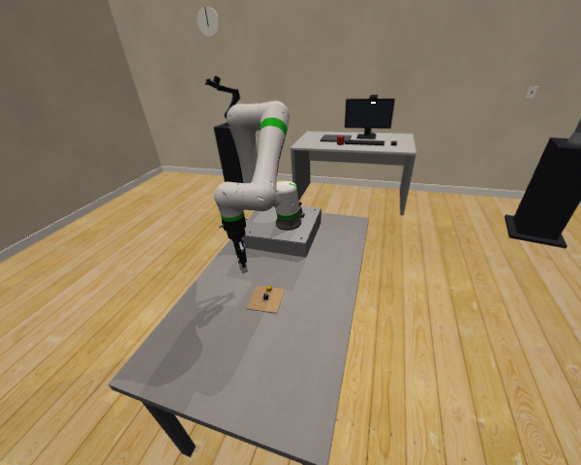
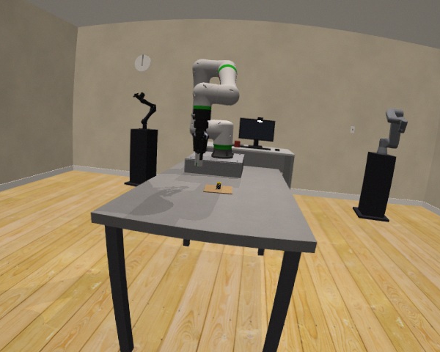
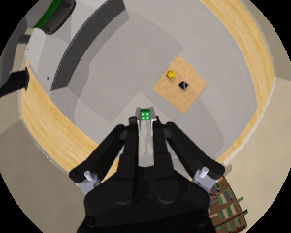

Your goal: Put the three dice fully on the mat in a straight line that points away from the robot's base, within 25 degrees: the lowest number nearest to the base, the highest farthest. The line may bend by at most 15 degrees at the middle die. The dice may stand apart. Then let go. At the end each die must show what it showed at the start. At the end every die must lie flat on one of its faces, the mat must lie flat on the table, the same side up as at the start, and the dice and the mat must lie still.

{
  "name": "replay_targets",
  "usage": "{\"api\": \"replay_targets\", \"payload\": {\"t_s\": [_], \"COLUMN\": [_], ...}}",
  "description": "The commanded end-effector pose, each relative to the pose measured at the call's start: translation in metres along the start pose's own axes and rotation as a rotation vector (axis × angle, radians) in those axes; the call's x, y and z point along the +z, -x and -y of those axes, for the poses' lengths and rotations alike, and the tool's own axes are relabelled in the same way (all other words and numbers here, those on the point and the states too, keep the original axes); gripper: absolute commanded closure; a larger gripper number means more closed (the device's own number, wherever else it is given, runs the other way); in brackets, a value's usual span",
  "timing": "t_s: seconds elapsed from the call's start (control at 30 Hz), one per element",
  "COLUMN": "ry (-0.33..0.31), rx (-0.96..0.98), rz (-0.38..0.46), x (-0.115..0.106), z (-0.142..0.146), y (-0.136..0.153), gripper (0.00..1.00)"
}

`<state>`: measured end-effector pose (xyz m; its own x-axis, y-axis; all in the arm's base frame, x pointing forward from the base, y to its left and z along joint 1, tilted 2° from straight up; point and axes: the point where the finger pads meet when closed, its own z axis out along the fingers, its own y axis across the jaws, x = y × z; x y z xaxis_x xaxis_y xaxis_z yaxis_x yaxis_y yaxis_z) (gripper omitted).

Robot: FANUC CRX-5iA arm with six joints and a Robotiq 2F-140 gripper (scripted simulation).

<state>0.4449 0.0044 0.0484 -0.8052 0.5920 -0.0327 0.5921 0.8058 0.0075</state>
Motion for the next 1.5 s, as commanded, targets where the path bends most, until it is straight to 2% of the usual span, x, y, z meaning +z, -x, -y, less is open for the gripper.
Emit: {"api": "replay_targets", "payload": {"t_s": [0.0, 0.3, 0.67, 1.17, 1.27, 1.33, 1.47], "ry": [0.0, 0.0, 0.0, 0.0, 0.0, 0.0, 0.0], "rx": [0.0, 0.035, 0.242, 0.821, 0.828, 0.973, 1.104], "rz": [0.0, 0.0, 0.0, 0.0, 0.0, 0.0, 0.0], "x": [0.0, 0.0, -0.001, -0.002, -0.002, -0.002, -0.003], "z": [0.0, -0.001, -0.007, -0.024, -0.025, -0.029, -0.033], "y": [0.0, 0.0, 0.0, 0.001, 0.001, 0.001, 0.001], "gripper": [0.91, 0.91, 0.91, 0.91, 0.91, 0.91, 0.91]}}
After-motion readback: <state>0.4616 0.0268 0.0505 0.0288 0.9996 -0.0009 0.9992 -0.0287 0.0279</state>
